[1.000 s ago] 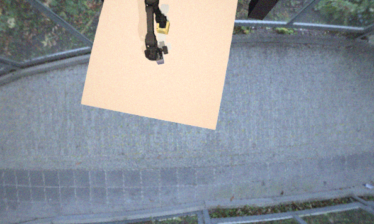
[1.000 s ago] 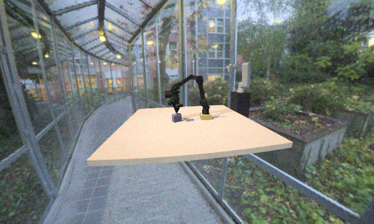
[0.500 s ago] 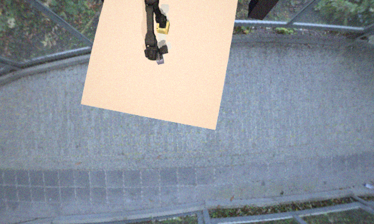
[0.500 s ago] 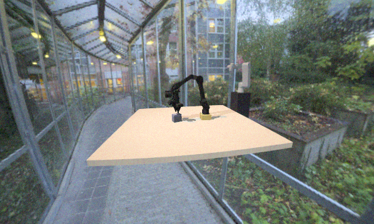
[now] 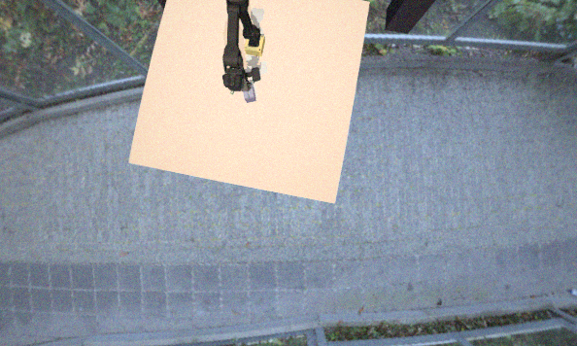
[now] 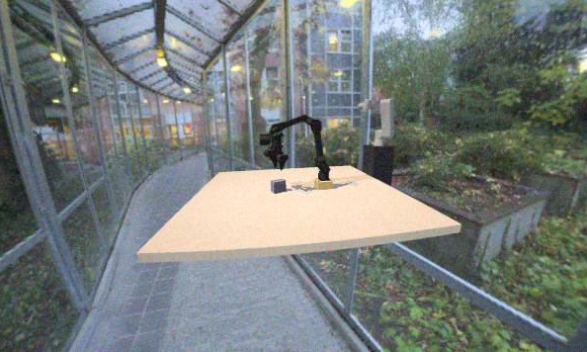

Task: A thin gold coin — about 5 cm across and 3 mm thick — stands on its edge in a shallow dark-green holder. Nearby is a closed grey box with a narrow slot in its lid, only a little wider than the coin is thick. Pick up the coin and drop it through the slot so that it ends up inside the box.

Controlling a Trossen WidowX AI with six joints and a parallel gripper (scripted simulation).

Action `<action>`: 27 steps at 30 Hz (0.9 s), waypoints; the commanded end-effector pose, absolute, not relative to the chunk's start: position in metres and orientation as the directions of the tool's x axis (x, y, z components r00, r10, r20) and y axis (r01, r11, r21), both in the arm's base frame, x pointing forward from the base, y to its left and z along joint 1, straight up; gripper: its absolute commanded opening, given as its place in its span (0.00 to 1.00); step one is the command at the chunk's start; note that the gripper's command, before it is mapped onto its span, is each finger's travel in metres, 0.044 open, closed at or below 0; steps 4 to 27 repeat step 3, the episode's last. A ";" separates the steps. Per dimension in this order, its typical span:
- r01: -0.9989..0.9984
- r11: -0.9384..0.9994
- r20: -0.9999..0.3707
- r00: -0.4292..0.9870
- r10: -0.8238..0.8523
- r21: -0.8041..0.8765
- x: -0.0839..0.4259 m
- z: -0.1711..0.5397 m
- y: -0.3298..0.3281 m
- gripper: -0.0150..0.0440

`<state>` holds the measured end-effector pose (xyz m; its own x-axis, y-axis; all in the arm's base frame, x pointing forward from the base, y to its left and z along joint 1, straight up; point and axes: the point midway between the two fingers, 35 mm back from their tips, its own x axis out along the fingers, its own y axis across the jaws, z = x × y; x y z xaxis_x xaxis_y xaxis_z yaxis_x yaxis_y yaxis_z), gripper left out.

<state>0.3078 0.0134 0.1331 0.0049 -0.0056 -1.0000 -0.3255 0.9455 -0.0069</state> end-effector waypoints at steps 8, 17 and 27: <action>-0.325 0.946 -1.000 0.002 -0.005 -0.005 0.307 0.136 0.014 1.00; -0.325 0.946 -1.000 0.002 -0.005 -0.005 0.307 0.136 0.014 1.00; -0.325 0.946 -1.000 0.002 -0.005 -0.005 0.307 0.136 0.014 1.00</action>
